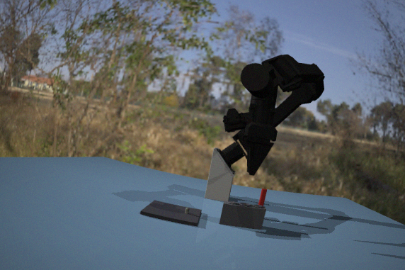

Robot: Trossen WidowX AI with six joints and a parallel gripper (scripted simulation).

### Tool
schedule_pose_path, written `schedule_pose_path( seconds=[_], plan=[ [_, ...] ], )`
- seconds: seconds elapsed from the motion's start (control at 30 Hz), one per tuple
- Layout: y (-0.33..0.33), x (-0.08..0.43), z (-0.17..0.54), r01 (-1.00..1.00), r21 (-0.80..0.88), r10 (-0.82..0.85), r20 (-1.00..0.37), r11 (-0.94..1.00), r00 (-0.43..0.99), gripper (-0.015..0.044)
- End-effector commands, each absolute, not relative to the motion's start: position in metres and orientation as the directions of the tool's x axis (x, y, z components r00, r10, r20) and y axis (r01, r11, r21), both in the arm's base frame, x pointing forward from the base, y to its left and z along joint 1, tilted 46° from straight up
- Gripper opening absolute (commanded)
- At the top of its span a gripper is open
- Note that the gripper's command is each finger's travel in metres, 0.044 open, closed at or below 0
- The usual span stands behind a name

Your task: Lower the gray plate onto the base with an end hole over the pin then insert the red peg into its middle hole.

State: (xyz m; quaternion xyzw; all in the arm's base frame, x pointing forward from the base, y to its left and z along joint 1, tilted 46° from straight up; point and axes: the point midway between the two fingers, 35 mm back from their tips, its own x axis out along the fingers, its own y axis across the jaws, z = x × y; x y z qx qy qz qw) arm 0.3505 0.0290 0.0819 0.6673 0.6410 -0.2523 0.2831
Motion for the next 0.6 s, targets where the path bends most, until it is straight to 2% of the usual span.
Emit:
schedule_pose_path(
  seconds=[0.0, 0.57],
  plan=[
    [0.061, 0.347, 0.055, 0.999, 0.036, 0.722, -0.691, -0.012, 0.034, 0.0440],
    [0.077, 0.346, 0.041, 0.999, 0.036, 0.722, -0.691, -0.012, 0.034, 0.0440]
  ],
)
